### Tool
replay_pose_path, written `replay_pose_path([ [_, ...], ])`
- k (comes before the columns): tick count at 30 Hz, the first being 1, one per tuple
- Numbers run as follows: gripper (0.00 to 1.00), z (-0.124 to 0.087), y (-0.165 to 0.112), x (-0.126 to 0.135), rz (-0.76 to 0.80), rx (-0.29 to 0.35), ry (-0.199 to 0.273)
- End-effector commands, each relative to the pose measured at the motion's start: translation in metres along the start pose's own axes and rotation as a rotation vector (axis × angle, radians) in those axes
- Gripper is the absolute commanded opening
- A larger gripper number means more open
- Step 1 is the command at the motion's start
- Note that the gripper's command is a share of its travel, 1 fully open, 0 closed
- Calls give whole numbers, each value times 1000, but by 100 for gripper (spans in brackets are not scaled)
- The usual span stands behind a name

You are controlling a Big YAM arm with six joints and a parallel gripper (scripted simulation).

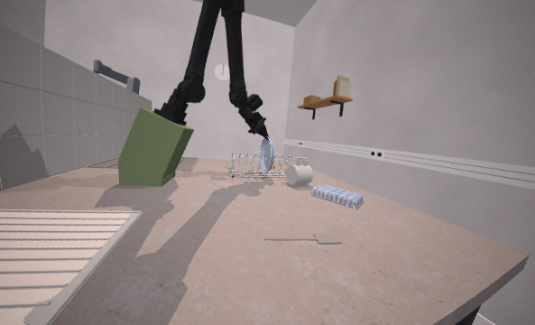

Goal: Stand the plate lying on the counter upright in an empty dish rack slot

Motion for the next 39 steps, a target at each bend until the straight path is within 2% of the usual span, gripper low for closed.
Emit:
replay_pose_path([
  [1,0,1,1,15,20,-2,49],
  [18,0,1,1,15,20,-2,49],
  [19,26,1,1,15,20,-2,49],
  [23,26,1,1,12,13,-3,36],
  [39,26,1,1,12,13,-3,36],
])
Point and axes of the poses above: the point where the finger pads meet when closed, its own z axis out along the fingers, its own x axis across the jaws, y = z × x, the point moved 6 cm from there along -z, back along the fingers, and after that the axes turned 9 degrees about -z, right-handed, at the moved point
